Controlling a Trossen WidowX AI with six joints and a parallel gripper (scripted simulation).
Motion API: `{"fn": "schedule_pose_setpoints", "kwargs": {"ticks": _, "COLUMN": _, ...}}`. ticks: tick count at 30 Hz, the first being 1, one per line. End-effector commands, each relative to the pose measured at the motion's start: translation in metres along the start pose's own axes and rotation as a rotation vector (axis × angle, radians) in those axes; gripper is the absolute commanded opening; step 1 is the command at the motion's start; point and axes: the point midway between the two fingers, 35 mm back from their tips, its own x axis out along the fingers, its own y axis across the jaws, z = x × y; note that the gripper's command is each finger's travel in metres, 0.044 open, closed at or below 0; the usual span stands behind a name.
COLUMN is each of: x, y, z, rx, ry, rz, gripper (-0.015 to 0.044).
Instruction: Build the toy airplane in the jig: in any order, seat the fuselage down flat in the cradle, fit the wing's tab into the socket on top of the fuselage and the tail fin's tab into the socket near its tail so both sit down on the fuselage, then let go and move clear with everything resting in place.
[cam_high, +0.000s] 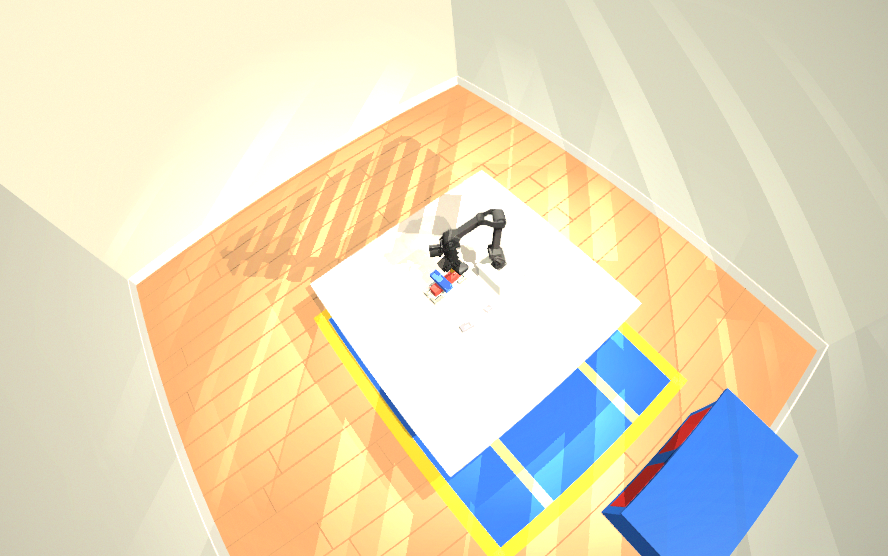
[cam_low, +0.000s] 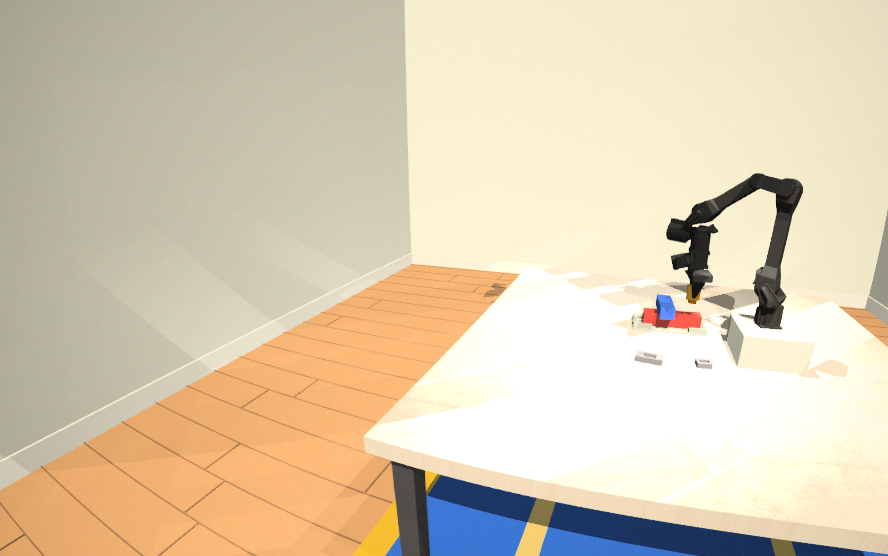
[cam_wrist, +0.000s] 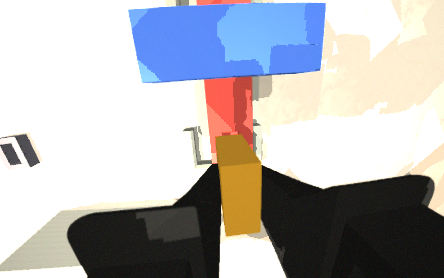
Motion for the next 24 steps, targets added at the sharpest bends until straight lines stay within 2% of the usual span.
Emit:
{"fn": "schedule_pose_setpoints", "kwargs": {"ticks": 1, "x": 0.0029, "y": -0.0088, "z": -0.0069, "rx": -0.004, "ry": 0.000, "rz": 0.003, "gripper": 0.0000}}
{"fn": "schedule_pose_setpoints", "kwargs": {"ticks": 2, "x": 0.0030, "y": -0.0092, "z": -0.0072, "rx": -0.004, "ry": 0.000, "rz": 0.003, "gripper": 0.0000}}
{"fn": "schedule_pose_setpoints", "kwargs": {"ticks": 5, "x": 0.0030, "y": -0.0092, "z": -0.0072, "rx": -0.004, "ry": 0.000, "rz": 0.003, "gripper": 0.0067}}
{"fn": "schedule_pose_setpoints", "kwargs": {"ticks": 24, "x": 0.0033, "y": -0.0092, "z": -0.0072, "rx": -0.004, "ry": 0.000, "rz": 0.003, "gripper": 0.0067}}
